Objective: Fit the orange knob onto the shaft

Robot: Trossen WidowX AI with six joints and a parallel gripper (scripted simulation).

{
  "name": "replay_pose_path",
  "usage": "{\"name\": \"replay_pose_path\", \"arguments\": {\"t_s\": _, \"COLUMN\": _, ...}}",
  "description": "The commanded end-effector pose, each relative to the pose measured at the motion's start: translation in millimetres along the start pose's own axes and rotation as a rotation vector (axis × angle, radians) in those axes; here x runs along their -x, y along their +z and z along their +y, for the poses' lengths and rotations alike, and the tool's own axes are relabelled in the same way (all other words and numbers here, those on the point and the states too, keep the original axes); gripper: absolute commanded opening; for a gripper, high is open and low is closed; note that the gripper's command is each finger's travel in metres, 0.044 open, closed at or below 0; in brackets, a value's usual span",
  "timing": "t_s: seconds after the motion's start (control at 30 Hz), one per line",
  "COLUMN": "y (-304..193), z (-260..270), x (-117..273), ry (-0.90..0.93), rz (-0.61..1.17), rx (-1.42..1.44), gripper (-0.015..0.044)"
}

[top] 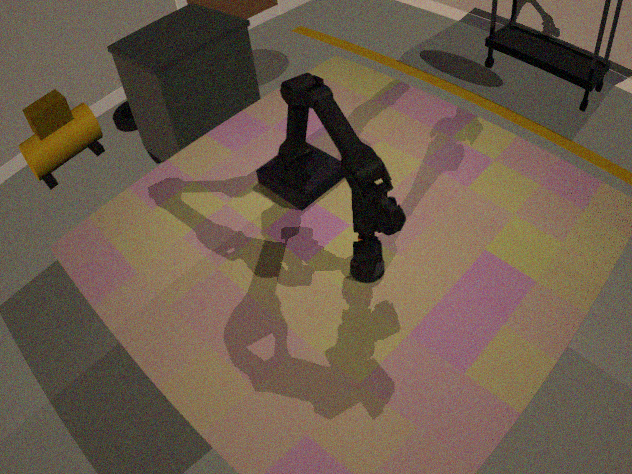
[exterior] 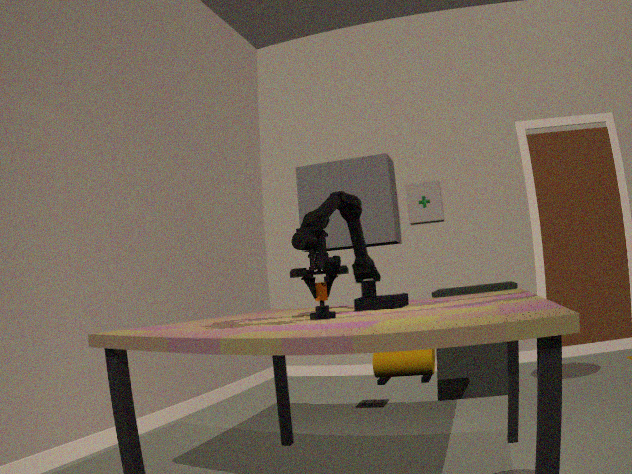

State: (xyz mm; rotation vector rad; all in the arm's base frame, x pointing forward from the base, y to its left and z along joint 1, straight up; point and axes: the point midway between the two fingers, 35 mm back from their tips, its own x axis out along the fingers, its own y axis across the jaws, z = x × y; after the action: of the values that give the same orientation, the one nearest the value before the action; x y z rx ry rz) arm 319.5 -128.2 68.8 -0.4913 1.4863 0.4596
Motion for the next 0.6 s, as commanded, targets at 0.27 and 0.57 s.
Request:
{"name": "replay_pose_path", "arguments": {"t_s": 0.27, "y": -1.5, "z": -0.3, "x": 2.7, "ry": -0.001, "rz": -0.001, "rx": 0.004, "gripper": 0.0000}}
{"name": "replay_pose_path", "arguments": {"t_s": 0.57, "y": 0.1, "z": -0.8, "x": 3.5, "ry": -0.001, "rz": -0.001, "rx": 0.172, "gripper": 0.0000}}
